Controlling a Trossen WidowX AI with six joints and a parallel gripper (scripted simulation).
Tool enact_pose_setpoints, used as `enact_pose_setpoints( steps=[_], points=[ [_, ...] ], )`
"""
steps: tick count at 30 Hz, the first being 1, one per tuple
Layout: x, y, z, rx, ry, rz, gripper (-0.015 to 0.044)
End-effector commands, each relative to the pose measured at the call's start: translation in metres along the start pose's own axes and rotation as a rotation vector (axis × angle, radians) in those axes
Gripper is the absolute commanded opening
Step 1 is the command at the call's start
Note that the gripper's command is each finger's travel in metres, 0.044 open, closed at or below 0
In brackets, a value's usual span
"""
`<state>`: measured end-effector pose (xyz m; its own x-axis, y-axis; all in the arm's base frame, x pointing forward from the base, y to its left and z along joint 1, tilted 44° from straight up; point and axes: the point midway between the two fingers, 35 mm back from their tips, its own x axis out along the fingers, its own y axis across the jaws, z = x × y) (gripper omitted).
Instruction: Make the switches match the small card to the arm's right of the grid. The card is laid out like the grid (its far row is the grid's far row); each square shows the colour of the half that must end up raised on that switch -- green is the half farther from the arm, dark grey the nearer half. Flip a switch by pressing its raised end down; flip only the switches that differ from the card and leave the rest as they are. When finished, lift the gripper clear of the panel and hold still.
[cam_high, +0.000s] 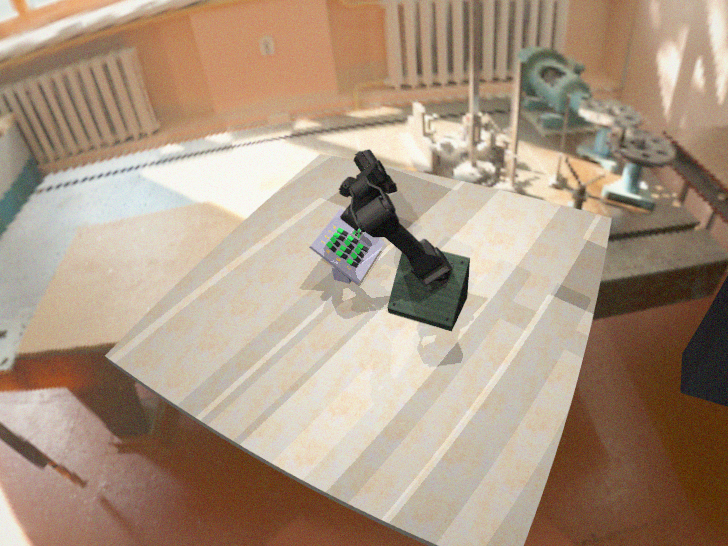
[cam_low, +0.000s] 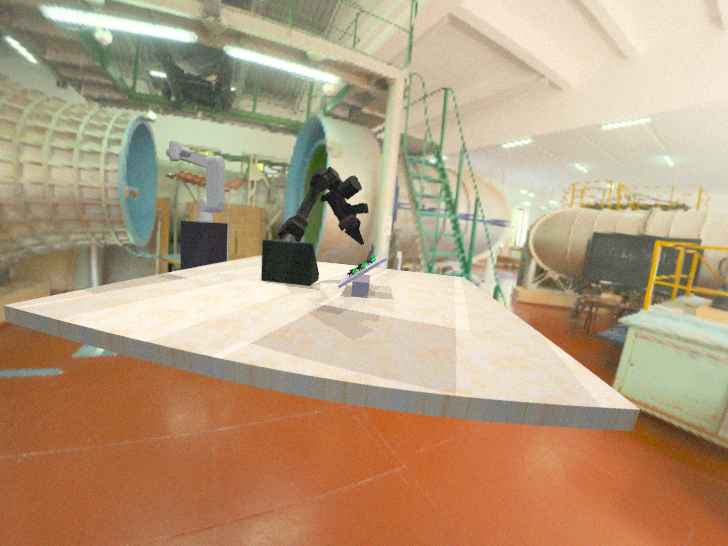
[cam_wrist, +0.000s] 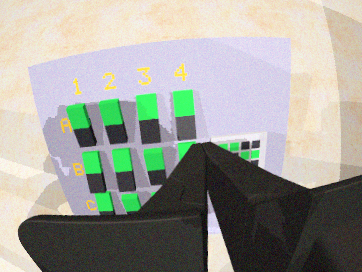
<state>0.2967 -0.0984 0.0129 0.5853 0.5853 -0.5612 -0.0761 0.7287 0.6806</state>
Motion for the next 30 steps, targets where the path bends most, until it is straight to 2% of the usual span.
enact_pose_setpoints(
  steps=[1, 7, 12, 30],
  points=[
    [-0.002, 0.002, -0.036, 0.007, 0.005, 0.004, 0.0],
    [0.0, 0.003, -0.054, 0.008, 0.004, 0.004, 0.0],
    [0.032, 0.003, -0.054, 0.008, -0.021, 0.006, 0.0],
    [0.044, 0.004, -0.055, 0.008, -0.024, 0.008, 0.0]
  ],
)
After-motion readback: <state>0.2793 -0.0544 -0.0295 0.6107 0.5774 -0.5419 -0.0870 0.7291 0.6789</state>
